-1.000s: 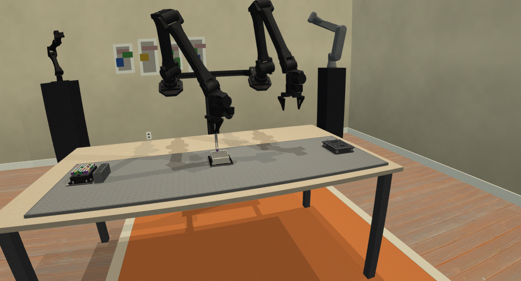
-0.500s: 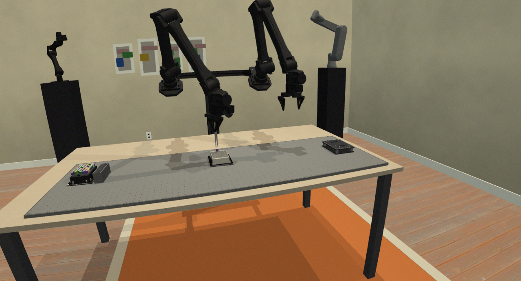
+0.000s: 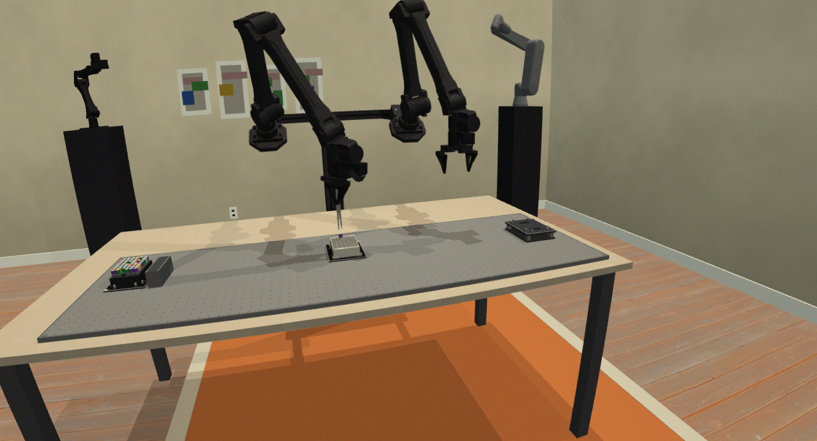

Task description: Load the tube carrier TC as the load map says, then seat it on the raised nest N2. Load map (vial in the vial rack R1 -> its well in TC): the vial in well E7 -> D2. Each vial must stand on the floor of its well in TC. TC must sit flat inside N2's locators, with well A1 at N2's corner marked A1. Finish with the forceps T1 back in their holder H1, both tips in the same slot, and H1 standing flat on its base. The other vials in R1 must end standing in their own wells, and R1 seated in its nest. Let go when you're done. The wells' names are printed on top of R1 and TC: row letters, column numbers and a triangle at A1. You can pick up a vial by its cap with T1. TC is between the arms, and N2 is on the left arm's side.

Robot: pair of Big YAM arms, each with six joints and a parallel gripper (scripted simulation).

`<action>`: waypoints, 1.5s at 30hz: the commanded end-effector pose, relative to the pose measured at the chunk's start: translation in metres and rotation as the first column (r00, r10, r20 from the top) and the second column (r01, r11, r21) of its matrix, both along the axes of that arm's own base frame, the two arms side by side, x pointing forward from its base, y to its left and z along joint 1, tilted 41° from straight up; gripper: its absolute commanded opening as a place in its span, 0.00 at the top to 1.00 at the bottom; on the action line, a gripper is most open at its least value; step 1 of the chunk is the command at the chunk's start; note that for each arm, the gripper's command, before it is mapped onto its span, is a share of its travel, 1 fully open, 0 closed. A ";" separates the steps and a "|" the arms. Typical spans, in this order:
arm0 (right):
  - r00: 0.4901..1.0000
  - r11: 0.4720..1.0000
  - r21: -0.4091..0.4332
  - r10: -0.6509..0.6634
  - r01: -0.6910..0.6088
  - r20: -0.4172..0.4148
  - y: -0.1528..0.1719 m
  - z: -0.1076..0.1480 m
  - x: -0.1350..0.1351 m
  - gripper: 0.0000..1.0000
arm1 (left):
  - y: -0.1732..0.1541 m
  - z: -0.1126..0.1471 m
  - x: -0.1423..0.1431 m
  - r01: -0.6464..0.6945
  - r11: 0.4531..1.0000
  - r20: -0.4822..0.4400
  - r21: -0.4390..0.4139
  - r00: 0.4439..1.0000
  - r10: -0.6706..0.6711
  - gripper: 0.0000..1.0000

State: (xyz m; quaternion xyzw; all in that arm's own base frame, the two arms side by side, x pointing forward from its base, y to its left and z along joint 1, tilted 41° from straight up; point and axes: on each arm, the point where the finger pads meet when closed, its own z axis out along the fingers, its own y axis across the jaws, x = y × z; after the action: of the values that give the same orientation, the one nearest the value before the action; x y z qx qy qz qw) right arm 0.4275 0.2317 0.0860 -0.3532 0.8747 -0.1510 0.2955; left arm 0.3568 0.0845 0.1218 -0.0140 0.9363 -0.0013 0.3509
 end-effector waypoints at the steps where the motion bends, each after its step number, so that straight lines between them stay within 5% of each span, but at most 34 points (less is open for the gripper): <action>1: 1.000 1.000 0.019 0.008 -0.009 0.019 0.009 0.015 -0.003 0.89 | 0.002 0.007 0.004 0.009 1.000 0.016 0.013 1.000 -0.010 0.00; 45: 1.000 1.000 0.013 0.005 -0.006 0.013 0.002 0.019 -0.010 0.93 | 0.002 0.007 0.004 0.009 1.000 0.016 0.013 1.000 -0.010 0.00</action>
State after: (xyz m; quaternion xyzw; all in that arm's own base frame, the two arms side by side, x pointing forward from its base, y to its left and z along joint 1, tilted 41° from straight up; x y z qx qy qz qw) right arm 0.4208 0.2316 0.0951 -0.3532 0.8746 -0.1504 0.2960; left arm 0.3568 0.0845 0.1218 -0.0140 0.9363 -0.0013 0.3509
